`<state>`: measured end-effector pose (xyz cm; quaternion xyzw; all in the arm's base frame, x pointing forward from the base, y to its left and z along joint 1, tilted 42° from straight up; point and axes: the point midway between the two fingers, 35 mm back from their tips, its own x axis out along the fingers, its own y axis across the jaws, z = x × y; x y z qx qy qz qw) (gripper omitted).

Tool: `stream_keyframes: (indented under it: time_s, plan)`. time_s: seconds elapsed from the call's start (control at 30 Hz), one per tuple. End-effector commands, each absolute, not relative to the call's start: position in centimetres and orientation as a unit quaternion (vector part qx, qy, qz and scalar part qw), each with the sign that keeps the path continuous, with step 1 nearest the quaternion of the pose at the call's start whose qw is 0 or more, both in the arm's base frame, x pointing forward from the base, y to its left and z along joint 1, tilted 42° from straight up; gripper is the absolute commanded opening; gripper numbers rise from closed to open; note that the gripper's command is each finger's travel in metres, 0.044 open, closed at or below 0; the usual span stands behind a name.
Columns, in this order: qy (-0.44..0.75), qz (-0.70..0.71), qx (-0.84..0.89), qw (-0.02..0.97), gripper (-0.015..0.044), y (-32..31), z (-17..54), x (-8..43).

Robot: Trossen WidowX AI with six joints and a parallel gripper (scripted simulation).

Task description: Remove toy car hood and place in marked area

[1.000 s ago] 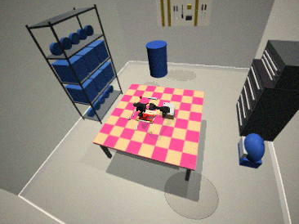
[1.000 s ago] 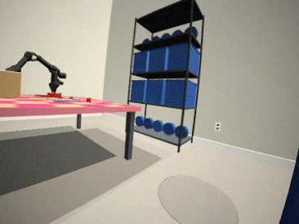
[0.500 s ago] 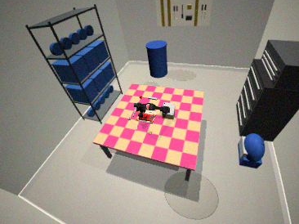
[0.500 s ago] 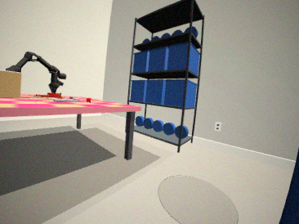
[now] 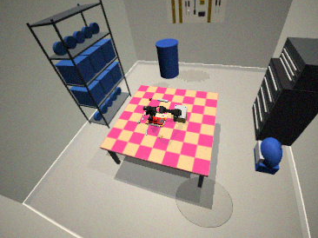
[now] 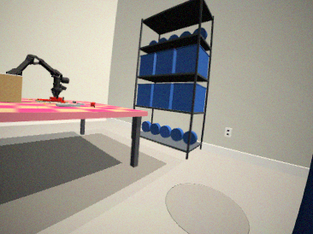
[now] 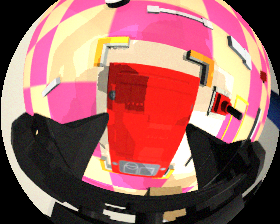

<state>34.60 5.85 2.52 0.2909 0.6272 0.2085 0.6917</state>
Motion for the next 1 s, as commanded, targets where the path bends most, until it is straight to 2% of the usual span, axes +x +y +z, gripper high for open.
stream_keyframes:
  time_s: [0.0,0.2,0.3,0.63,0.97]
  plan:
    - [0.629,0.207,0.295,0.689,0.0440,6.01,2.22,34.51]
    - [0.629,0.207,0.295,0.689,0.0440,6.21,2.01,34.54]
    - [0.627,0.209,0.291,0.692,0.0361,6.09,2.27,34.64]
    - [0.627,0.209,0.291,0.692,0.0295,6.09,2.27,34.64]
    - [0.627,0.208,0.291,0.692,0.0032,5.76,2.62,34.60]
